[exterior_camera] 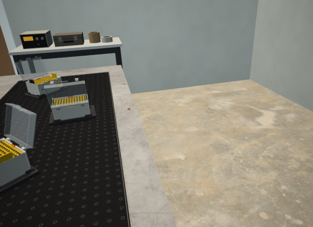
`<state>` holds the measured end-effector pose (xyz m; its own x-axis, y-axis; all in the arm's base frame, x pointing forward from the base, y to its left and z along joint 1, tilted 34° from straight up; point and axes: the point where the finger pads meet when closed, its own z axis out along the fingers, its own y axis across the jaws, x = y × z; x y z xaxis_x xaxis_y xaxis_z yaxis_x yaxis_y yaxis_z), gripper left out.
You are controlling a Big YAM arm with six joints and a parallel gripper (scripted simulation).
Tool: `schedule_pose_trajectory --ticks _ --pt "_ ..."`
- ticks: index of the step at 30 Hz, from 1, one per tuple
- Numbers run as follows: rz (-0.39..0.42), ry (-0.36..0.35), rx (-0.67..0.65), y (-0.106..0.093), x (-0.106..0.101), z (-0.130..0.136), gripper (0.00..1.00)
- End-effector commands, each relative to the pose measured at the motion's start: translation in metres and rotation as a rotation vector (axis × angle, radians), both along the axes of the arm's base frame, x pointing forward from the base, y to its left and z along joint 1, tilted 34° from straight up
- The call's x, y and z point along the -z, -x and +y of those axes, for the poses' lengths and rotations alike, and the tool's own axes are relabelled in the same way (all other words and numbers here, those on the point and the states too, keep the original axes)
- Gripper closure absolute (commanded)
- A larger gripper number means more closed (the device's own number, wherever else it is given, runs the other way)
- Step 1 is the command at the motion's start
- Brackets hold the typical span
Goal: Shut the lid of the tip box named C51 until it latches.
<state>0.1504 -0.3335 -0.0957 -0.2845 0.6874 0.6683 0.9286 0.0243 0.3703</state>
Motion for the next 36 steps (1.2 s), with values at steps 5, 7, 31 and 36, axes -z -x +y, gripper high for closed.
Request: schedule_pose_trajectory --ticks 5,7,31,36 --pt "0.147 -0.074 0.22 0.002 -0.003 -0.027 0.0" --pt "0.183 -0.111 0.269 0.003 -0.002 -0.023 0.0" --pt "0.53 -0.416 0.788 0.005 -0.007 -0.013 0.0" --pt "0.593 -0.471 0.888 0.005 -0.01 -0.014 0.0"
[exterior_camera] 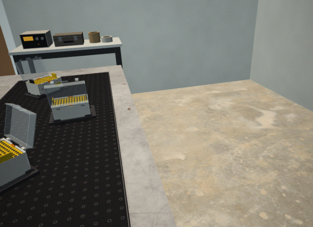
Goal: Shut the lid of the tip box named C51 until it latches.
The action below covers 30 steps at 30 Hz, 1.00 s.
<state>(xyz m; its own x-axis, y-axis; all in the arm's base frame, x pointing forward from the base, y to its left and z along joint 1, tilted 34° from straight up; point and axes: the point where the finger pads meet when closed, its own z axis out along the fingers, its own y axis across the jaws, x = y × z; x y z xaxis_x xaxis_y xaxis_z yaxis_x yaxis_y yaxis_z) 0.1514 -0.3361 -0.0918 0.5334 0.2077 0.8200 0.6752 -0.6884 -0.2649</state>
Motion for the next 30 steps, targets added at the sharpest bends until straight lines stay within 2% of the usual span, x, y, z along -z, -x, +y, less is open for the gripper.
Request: schedule_pose_trajectory --ticks 1,4,5,10,11,13,15,28,30 --pt "0.096 -0.033 0.124 0.006 -0.006 -0.012 0.0" --pt "0.113 -0.039 0.145 0.006 -0.006 -0.015 0.0" --pt "0.107 -0.007 0.147 0.005 -0.008 -0.03 0.0" --pt "0.108 -0.01 0.145 0.004 -0.008 -0.03 0.0" --pt "0.121 -0.084 0.132 0.002 0.012 0.002 0.0" --pt "0.121 -0.084 0.132 0.002 0.012 0.002 0.0" --pt "0.12 -0.084 0.118 -0.004 0.02 0.01 0.0" --pt "0.118 -0.075 0.118 -0.014 0.073 0.041 0.0" --pt "0.118 -0.075 0.118 -0.014 0.073 0.041 0.0"
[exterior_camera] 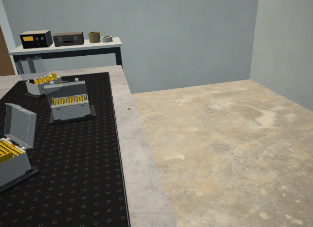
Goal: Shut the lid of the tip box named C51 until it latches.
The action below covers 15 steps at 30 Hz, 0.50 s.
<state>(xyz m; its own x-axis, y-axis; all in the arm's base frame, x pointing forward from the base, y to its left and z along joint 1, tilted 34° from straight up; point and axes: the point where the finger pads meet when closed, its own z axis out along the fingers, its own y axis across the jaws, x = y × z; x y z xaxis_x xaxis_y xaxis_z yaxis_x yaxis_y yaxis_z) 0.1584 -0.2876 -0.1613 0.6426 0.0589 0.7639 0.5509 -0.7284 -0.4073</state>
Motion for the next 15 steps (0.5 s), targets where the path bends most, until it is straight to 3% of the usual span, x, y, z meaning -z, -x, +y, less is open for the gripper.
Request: schedule_pose_trajectory --ticks 1,2,3,10,13,15 --pt "-0.01 0.086 -0.002 -0.012 -0.004 -0.028 0.0" --pt "0.001 0.026 -0.003 -0.008 0.01 -0.002 0.0" --pt "0.004 0.013 -0.003 -0.008 0.016 0.006 0.0" --pt "0.001 0.028 -0.003 -0.014 0.046 0.018 0.0" --pt "0.004 0.013 -0.003 -0.014 0.057 0.034 0.0" --pt "-0.001 0.034 -0.003 -0.018 0.067 0.029 0.0"
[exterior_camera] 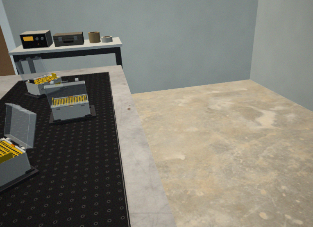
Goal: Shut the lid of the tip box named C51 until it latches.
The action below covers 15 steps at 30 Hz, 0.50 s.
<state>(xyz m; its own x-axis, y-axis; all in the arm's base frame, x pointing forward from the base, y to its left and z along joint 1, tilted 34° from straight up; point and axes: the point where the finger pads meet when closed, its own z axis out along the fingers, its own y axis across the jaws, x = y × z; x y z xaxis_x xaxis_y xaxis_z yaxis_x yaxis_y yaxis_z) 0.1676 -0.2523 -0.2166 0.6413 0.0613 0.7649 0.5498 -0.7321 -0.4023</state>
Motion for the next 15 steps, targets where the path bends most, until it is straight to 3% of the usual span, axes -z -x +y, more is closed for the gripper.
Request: schedule_pose_trajectory --ticks 1,3,5,10,15 --pt "0.001 0.028 -0.005 -0.009 0.012 -0.006 0.0" --pt "-0.007 0.063 -0.005 -0.012 0.004 -0.015 0.0" --pt "0.001 0.027 -0.005 -0.011 0.024 0.002 0.0" --pt "-0.007 0.068 -0.007 -0.014 0.013 -0.012 0.0" --pt "-0.005 0.041 0.001 -0.008 0.017 -0.005 0.0"
